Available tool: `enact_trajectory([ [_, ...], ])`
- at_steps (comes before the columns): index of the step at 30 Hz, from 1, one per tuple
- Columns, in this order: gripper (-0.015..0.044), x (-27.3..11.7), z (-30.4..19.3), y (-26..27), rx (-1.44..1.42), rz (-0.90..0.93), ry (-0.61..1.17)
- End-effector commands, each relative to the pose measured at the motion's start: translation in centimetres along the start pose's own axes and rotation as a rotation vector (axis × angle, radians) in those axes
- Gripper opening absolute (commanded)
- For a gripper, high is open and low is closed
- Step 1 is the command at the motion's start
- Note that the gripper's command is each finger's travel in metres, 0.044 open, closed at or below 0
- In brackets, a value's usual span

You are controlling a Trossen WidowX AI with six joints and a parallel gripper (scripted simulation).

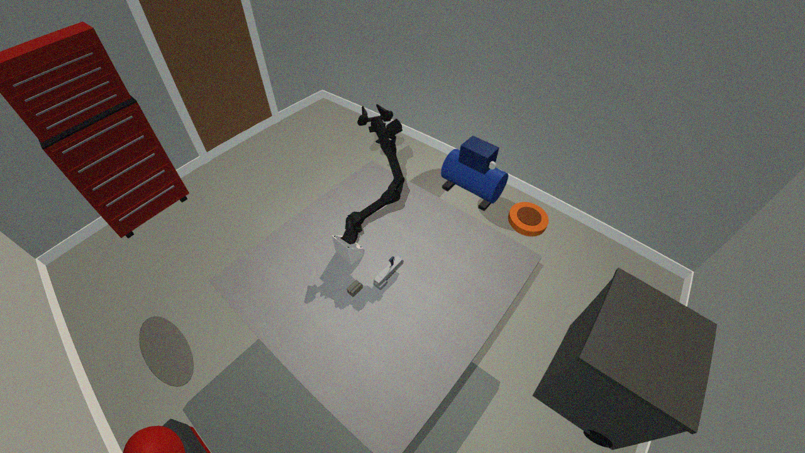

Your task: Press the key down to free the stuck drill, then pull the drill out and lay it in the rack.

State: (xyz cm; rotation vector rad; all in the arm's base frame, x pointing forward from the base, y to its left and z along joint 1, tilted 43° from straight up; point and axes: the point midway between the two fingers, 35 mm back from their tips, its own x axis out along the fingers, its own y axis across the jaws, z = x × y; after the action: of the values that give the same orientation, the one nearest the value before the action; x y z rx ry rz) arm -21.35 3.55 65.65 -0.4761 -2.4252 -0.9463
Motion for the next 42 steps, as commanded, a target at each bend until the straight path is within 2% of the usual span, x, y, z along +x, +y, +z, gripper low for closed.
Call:
enact_trajectory([
  [1, 0.0374, 0.0, 0.0, 0.0, 0.0, 0.0, 0.0],
  [10, 0.0138, -0.2, 0.5, 0.5, -0.016, 0.018, -0.022],
  [15, 0.0006, -0.1, 5.8, 2.2, -0.119, 0.075, -0.209],
  [22, 0.0, -1.3, 13.5, 5.7, -0.291, 0.141, -0.475],
  [27, 0.0, -4.0, 20.1, 8.9, -0.325, 0.182, -0.705],
  [37, 0.0, -14.0, 28.7, 16.0, -0.356, 0.305, -1.113],
  [42, 0.0, -20.9, 31.7, 18.8, -0.274, 0.391, -1.304],
])
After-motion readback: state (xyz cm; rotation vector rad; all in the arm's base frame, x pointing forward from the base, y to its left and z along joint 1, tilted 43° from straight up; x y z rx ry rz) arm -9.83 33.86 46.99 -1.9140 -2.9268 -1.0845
